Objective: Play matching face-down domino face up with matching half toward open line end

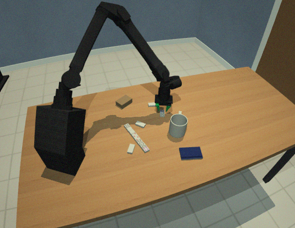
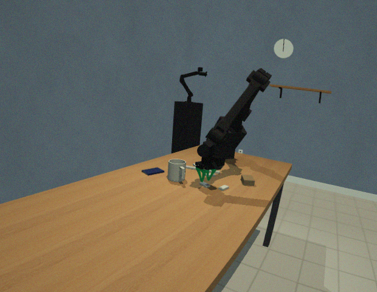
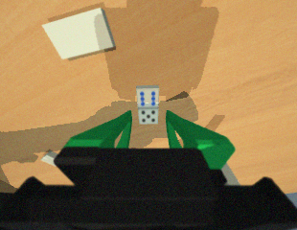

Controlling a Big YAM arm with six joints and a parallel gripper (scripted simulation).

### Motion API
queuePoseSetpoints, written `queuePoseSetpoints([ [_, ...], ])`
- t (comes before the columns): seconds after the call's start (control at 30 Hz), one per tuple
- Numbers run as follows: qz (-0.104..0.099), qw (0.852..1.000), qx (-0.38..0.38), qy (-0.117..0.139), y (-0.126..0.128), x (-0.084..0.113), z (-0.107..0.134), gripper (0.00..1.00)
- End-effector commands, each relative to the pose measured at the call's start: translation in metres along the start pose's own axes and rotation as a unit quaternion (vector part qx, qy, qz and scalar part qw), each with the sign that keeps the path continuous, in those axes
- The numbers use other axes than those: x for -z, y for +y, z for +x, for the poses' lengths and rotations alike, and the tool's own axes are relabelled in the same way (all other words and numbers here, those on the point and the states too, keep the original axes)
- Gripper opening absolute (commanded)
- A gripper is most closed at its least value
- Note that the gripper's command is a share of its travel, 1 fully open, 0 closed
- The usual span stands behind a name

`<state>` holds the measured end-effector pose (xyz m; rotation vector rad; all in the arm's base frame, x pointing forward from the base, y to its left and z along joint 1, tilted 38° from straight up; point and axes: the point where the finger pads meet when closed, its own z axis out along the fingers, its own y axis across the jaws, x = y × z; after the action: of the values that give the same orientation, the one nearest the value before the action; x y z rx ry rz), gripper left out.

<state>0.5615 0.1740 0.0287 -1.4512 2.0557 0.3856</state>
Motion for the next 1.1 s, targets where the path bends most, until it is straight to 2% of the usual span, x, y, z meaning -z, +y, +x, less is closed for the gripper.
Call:
queuePoseSetpoints([
  [0.0, 0.013, 1.000, 0.003, -0.009, -0.014, 0.002, -0.011, 0.45],
  [0.1, 0.013, 1.000, 0.003, -0.009, -0.014, 0.002, -0.011, 0.45],
  [0.13, 0.005, 1.000, 0.001, -0.002, -0.004, 0.003, -0.003, 0.45],
  [0.67, 0.012, 1.000, 0.005, -0.008, -0.013, 0.000, -0.011, 0.45],
  [0.7, 0.004, 1.000, 0.001, -0.002, -0.004, -0.001, -0.003, 0.45],
  [1.07, 0.011, 1.000, 0.006, -0.008, -0.013, -0.021, -0.011, 0.45],
])
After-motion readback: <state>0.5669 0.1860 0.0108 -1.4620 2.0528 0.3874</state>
